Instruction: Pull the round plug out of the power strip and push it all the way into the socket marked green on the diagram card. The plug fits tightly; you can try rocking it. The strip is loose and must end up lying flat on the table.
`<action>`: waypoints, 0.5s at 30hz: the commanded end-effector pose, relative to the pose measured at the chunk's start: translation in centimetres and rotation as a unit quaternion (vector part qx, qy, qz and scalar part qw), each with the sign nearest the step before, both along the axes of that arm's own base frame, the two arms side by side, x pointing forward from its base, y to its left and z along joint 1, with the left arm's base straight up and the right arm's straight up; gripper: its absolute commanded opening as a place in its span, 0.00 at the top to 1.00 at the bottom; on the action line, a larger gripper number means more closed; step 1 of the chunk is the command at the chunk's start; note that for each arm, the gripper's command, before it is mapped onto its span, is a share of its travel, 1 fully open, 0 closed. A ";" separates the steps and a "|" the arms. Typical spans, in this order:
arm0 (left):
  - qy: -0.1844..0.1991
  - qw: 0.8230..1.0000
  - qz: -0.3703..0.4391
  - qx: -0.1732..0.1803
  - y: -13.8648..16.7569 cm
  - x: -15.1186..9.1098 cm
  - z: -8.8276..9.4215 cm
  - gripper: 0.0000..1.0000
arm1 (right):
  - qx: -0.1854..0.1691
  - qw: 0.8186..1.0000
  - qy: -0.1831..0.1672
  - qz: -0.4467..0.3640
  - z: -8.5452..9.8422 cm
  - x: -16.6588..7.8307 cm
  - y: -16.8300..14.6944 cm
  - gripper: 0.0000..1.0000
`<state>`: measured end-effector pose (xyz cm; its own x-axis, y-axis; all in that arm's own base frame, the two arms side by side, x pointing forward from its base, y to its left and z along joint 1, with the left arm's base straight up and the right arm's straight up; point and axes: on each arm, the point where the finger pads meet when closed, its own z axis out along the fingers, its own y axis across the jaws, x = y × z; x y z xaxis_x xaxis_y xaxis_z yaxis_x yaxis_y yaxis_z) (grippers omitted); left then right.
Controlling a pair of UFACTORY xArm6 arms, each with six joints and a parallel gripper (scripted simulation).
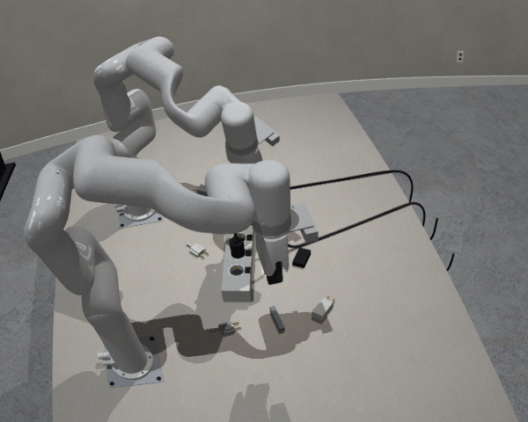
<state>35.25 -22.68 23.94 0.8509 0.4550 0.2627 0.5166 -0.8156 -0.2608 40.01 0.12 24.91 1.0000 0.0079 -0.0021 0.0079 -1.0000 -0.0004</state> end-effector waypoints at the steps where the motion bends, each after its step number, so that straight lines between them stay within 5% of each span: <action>1: 0.025 0.999 -0.021 -0.013 1.9 0.9 0.1 0.43 | 0.000 1.000 -0.001 0.000 0.1 0.0 0.0 1.00; 15: 0.074 0.993 -0.074 -0.053 7.1 2.8 0.2 0.43 | 0.000 1.000 -0.001 -0.001 0.1 0.0 0.0 1.00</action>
